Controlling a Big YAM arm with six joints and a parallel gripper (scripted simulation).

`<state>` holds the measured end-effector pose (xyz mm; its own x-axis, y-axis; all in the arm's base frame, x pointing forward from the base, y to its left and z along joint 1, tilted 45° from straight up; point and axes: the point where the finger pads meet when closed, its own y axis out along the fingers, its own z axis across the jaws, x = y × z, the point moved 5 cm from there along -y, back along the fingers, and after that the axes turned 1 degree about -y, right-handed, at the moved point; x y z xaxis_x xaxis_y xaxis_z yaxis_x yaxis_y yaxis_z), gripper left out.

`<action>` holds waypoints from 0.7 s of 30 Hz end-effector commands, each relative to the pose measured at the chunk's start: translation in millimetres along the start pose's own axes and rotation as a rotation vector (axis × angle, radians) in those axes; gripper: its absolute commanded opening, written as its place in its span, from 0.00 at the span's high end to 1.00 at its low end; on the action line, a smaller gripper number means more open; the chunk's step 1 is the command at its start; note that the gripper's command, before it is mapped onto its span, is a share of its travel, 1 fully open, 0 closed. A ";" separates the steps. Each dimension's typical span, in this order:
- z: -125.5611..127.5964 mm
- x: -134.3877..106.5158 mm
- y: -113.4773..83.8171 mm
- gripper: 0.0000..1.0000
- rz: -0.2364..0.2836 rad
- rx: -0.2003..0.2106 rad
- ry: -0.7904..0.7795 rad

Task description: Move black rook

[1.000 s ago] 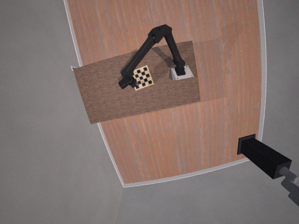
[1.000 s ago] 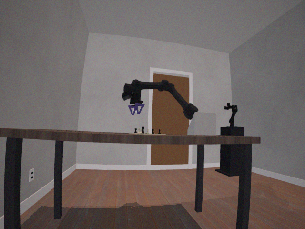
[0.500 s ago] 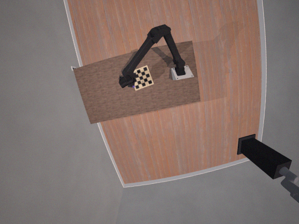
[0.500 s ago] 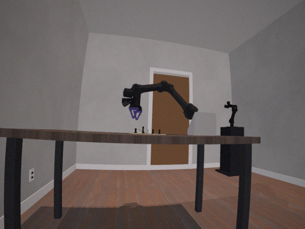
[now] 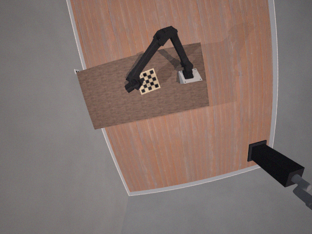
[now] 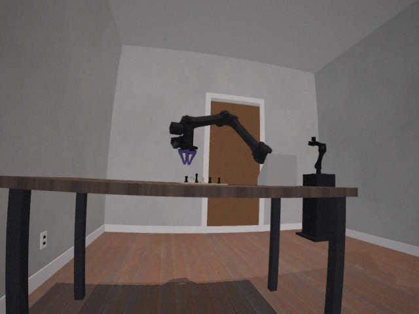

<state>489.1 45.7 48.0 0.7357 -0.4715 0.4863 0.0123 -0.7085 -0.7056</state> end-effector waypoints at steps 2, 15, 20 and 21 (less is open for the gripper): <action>2.8 6.7 -14.6 0.65 -0.018 0.019 0.058; 3.6 7.2 -14.7 0.65 -0.020 0.023 0.060; 3.6 7.2 -14.7 0.65 -0.020 0.023 0.059; 3.6 7.2 -14.7 0.65 -0.020 0.023 0.059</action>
<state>488.7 45.6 48.0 0.7096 -0.4917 0.5047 0.0101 -0.7091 -0.7050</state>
